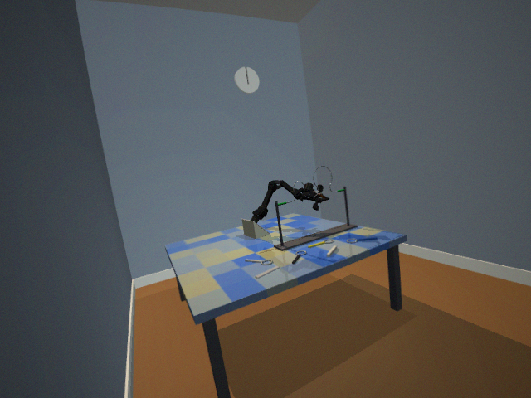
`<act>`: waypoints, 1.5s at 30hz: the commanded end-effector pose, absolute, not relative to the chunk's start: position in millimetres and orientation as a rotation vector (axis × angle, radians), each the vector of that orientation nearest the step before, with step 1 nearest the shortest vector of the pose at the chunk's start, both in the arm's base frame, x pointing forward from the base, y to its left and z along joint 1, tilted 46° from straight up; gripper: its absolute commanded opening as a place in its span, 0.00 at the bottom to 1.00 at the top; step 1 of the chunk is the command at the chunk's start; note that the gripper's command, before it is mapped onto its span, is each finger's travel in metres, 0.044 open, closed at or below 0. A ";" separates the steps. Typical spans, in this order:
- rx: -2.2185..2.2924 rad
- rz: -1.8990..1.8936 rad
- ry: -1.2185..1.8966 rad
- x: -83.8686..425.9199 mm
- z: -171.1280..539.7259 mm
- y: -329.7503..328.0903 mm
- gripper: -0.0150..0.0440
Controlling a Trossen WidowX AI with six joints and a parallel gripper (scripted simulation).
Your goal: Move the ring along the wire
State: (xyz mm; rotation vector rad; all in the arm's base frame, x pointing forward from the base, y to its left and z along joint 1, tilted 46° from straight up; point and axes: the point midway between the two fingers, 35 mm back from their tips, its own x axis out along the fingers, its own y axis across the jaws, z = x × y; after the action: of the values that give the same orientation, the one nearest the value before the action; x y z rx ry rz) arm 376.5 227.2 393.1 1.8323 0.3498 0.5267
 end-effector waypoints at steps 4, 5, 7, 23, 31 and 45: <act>1.674 0.499 0.388 375.0 366.8 232.7 0.00; 1.649 0.494 0.393 374.8 362.9 233.1 0.00; 1.600 0.485 0.403 374.4 355.0 233.5 0.00; 1.221 0.414 0.468 371.4 294.0 223.9 0.00; 1.059 0.383 0.490 370.6 269.1 212.2 0.00; 0.874 0.348 0.512 370.0 239.2 190.2 0.00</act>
State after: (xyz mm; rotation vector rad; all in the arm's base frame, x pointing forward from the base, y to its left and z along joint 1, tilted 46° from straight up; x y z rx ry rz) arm 371.5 194.3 240.4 0.8969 0.5155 0.3457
